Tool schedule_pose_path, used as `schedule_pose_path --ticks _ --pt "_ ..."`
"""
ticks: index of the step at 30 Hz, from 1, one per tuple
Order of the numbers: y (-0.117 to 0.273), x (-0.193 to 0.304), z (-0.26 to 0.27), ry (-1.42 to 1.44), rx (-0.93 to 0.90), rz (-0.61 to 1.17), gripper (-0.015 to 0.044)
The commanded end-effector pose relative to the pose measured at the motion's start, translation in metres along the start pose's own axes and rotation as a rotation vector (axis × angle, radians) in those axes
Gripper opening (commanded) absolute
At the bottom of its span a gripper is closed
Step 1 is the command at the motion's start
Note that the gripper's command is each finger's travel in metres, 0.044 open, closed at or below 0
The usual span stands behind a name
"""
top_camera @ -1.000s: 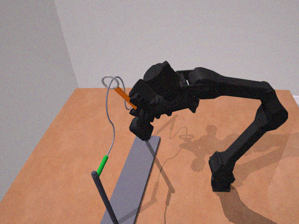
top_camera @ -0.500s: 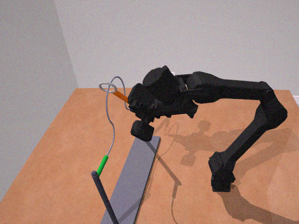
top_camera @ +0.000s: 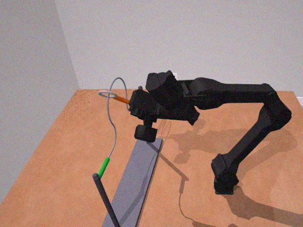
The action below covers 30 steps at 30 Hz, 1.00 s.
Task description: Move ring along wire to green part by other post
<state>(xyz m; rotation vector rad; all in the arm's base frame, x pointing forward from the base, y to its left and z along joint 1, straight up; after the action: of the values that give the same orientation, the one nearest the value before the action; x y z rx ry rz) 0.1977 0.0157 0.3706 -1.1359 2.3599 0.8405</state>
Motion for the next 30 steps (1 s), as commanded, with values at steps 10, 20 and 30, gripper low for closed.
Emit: schedule_pose_path --ticks 10,20,30 --pt "0.0003 0.0039 0.0017 0.162 0.112 -0.005 -0.015" --pt "-0.0006 0.0053 0.0025 0.277 0.188 -0.009 -0.015" --pt "-0.0015 0.0068 0.0031 0.4 0.268 -0.012 -0.015"
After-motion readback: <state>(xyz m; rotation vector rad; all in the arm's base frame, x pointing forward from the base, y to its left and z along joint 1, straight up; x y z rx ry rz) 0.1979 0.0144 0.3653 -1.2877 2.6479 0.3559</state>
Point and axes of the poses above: the point midway between the two fingers, 35 mm back from their tips, its own y axis back along the fingers, its own z axis across the jaws, x = y × z, the point moved 9 cm from there along y, back along the fingers, and after that the axes turned 9 degrees about y, right-handed, at the moved point
